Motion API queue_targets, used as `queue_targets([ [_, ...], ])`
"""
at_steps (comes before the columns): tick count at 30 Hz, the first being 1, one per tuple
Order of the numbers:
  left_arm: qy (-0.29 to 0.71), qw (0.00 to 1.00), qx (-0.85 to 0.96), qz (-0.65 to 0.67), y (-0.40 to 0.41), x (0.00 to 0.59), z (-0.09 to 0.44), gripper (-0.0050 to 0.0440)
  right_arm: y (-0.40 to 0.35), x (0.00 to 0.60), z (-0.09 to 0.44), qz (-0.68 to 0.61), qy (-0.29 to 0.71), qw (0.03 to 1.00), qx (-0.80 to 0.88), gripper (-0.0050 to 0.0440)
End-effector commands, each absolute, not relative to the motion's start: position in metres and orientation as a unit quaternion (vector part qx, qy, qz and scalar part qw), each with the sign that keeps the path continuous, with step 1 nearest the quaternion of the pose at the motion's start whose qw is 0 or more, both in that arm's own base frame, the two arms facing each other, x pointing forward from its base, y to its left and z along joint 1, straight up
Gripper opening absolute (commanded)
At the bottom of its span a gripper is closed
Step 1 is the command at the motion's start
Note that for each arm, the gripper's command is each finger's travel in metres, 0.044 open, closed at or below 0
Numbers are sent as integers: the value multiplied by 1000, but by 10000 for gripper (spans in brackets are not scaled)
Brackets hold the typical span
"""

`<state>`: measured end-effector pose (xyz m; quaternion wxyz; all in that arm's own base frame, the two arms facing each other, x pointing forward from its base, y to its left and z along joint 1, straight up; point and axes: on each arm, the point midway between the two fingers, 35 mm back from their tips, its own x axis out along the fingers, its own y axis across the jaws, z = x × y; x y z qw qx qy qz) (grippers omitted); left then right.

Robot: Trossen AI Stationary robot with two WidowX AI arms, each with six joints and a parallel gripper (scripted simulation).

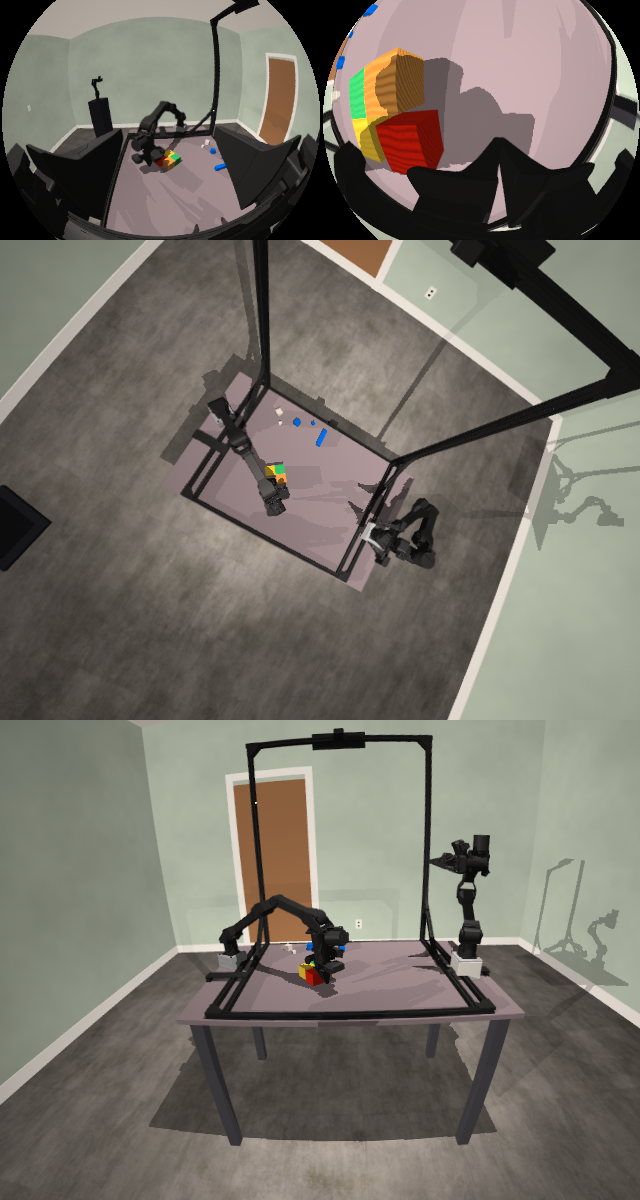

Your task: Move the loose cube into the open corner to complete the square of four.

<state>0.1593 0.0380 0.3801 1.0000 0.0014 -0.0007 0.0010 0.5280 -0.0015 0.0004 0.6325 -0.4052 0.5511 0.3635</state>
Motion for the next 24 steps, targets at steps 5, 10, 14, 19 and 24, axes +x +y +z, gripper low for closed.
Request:
queue_targets([
  [5,-1,1000,0,0,38,159,380,400,-1,530,-5,369,554,625,-408,0],
  [10,-1,1000,0,0,38,159,380,400,-5,540,-5,360,540,637,-416,0],
  [14,-1,1000,0,0,38,159,380,400,-15,560,-4,339,511,661,-433,0],
  [19,-1,1000,0,0,38,159,380,400,-19,569,-3,329,498,670,-440,0],
  [24,-1,1000,0,0,38,159,380,400,-19,569,0,329,497,671,-441,0],
])
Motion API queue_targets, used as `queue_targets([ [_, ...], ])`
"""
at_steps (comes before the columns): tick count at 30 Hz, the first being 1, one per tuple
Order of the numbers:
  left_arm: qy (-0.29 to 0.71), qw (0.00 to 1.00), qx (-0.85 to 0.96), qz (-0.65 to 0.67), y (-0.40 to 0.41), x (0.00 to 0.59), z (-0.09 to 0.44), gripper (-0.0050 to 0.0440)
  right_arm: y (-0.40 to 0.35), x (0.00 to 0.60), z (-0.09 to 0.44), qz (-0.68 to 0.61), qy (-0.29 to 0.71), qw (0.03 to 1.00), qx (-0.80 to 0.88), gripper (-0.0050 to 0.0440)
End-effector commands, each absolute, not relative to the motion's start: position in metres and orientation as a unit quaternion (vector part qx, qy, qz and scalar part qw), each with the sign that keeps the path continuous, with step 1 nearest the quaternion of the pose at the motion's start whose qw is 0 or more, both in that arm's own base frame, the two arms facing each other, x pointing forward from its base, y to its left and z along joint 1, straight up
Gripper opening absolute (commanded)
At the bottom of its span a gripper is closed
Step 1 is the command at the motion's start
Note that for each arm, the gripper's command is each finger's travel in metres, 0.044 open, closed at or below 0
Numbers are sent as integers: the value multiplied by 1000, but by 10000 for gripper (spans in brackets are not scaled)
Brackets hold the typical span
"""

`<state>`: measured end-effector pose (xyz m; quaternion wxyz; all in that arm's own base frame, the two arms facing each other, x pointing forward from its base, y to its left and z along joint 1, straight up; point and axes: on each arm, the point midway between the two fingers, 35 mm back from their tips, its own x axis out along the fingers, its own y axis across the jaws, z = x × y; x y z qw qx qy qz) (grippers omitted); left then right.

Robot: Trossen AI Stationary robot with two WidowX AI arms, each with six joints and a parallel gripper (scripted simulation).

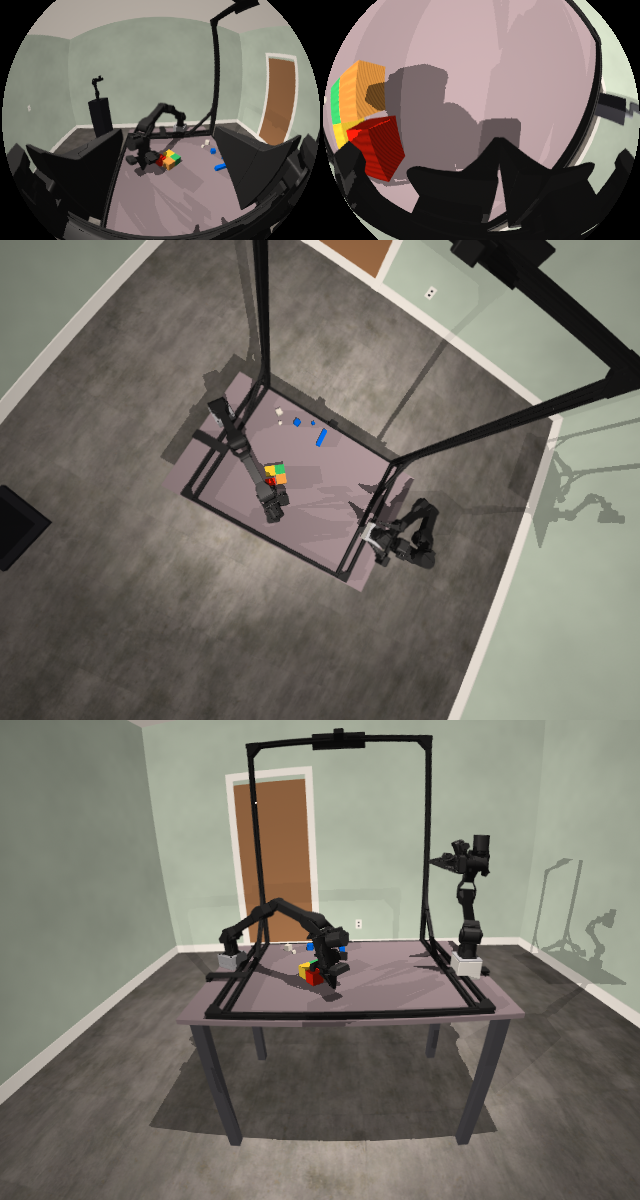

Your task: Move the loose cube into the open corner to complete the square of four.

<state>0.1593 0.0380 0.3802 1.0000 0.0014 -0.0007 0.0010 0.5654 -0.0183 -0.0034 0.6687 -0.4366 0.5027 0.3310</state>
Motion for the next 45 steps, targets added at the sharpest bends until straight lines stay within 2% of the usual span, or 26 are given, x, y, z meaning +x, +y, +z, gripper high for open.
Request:
queue_targets([
  [1,-1,1000,0,0,38,159,380,400,-19,568,6,328,496,672,-442,0],
  [5,-1,1000,0,0,38,159,380,400,-18,564,44,322,488,678,-446,0],
  [14,-1,1000,0,0,38,159,380,400,-17,561,40,325,493,675,-442,0],
  [19,-1,1000,0,0,38,159,380,400,8,508,45,380,562,609,-411,0],
  [35,-1,1000,0,0,38,159,380,400,8,508,45,381,562,609,-410,0],
  [45,-1,1000,0,0,38,159,380,400,8,508,3,382,565,607,-409,0],
])
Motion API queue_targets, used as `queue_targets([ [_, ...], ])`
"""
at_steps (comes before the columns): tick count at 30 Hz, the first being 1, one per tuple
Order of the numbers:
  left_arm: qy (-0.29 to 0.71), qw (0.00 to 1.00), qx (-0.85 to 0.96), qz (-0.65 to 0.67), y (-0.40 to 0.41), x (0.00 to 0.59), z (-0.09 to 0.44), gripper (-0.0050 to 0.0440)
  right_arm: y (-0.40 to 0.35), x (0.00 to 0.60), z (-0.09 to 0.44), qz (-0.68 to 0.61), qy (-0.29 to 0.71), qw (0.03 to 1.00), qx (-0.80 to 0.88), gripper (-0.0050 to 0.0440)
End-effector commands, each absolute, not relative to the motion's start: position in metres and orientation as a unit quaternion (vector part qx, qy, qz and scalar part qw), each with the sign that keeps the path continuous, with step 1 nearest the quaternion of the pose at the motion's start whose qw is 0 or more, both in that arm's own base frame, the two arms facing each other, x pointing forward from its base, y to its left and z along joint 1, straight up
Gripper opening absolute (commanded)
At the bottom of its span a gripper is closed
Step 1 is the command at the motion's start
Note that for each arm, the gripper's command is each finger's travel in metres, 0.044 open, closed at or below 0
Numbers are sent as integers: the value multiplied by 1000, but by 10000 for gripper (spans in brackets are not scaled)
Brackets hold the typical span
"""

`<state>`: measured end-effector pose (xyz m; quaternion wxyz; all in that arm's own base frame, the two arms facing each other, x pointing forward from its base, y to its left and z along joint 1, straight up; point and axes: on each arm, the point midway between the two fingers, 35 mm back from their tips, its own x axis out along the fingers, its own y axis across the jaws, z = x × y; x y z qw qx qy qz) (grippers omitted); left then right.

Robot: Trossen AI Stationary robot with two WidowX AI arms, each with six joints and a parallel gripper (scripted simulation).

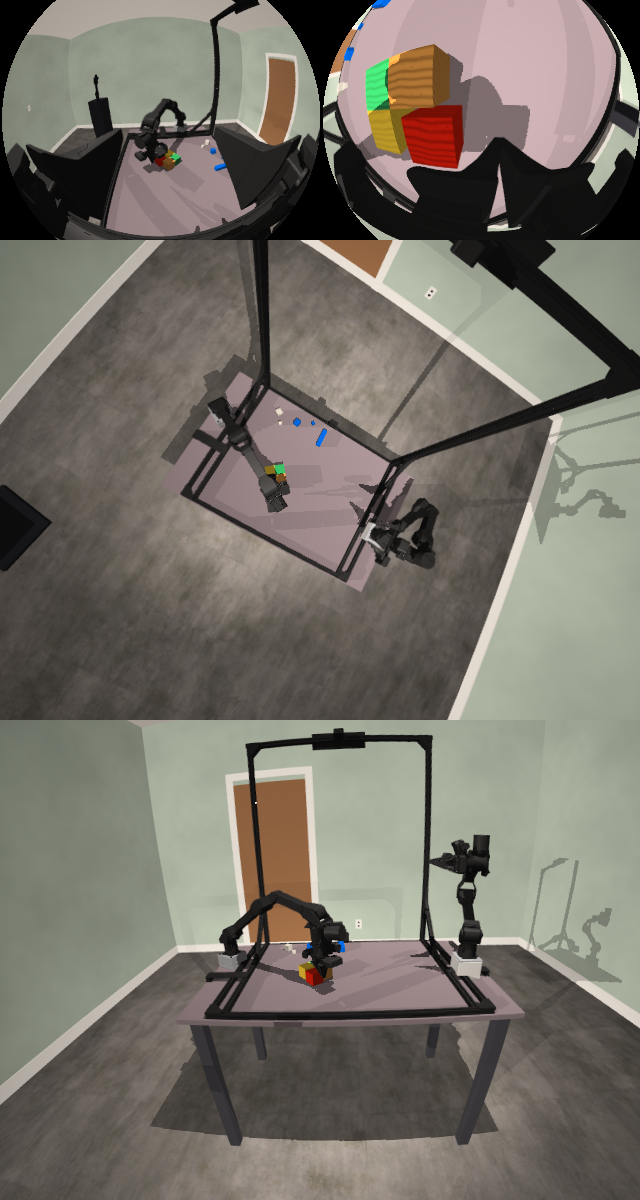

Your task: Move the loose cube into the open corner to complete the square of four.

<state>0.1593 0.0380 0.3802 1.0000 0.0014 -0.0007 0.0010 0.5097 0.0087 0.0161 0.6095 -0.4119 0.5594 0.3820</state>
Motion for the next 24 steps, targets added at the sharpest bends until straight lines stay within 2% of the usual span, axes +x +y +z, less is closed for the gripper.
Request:
queue_targets([
  [1,-1,1000,0,0,38,159,380,400,8,508,3,382,565,607,-409,0],
  [24,-1,1000,0,0,38,159,380,400,10,506,-5,395,582,588,-399,0],
])
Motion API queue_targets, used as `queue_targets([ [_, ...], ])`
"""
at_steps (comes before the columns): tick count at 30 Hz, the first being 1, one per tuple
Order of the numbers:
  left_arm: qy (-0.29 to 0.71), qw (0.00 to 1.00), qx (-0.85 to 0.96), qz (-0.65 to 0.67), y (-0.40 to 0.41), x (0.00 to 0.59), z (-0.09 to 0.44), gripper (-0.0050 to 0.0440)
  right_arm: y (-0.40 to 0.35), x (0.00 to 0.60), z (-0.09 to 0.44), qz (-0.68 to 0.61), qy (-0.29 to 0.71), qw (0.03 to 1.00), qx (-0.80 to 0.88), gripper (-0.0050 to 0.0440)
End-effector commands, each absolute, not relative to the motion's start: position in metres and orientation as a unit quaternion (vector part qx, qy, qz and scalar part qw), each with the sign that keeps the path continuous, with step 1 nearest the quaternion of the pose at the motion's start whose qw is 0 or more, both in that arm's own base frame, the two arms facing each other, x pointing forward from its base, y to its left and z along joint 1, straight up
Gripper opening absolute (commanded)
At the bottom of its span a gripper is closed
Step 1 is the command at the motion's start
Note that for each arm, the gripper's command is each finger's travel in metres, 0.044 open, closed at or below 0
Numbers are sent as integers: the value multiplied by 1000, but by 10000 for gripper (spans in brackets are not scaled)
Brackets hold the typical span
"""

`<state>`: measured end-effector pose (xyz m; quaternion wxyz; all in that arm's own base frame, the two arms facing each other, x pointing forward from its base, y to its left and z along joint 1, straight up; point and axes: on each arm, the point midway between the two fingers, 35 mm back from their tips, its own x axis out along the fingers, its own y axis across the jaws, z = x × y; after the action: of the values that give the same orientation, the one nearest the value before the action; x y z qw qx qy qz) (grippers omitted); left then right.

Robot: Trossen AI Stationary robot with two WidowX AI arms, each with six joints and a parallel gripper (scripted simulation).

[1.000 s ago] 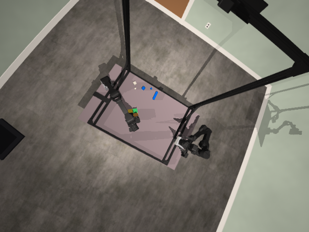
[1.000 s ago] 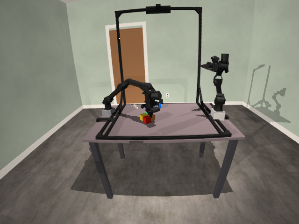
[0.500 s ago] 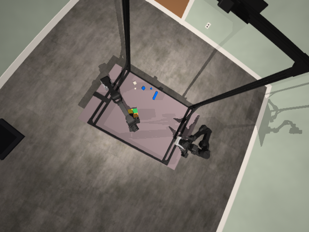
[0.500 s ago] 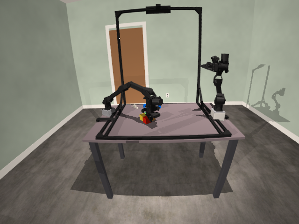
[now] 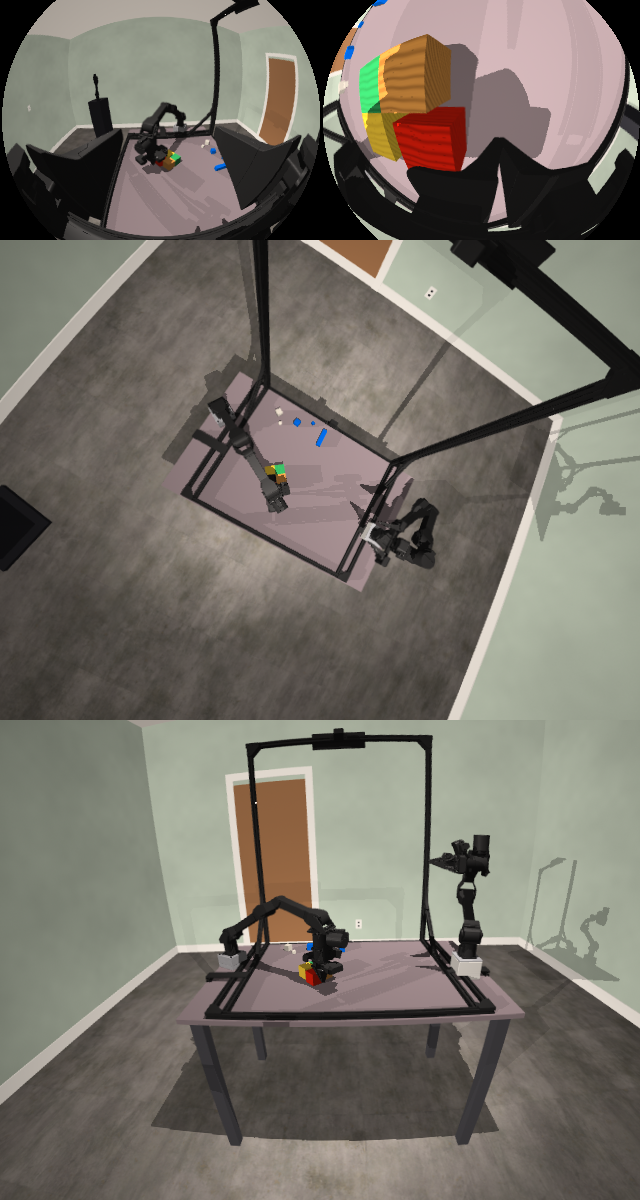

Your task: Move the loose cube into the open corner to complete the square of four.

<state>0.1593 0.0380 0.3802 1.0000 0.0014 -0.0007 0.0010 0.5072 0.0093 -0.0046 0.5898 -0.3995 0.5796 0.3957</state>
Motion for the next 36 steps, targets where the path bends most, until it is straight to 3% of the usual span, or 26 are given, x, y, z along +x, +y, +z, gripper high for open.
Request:
queue_targets([
  [1,-1,1000,0,0,38,159,380,400,10,506,-5,396,582,587,-399,0],
  [36,-1,1000,0,0,38,159,380,400,17,488,-5,399,584,584,-399,0],
])
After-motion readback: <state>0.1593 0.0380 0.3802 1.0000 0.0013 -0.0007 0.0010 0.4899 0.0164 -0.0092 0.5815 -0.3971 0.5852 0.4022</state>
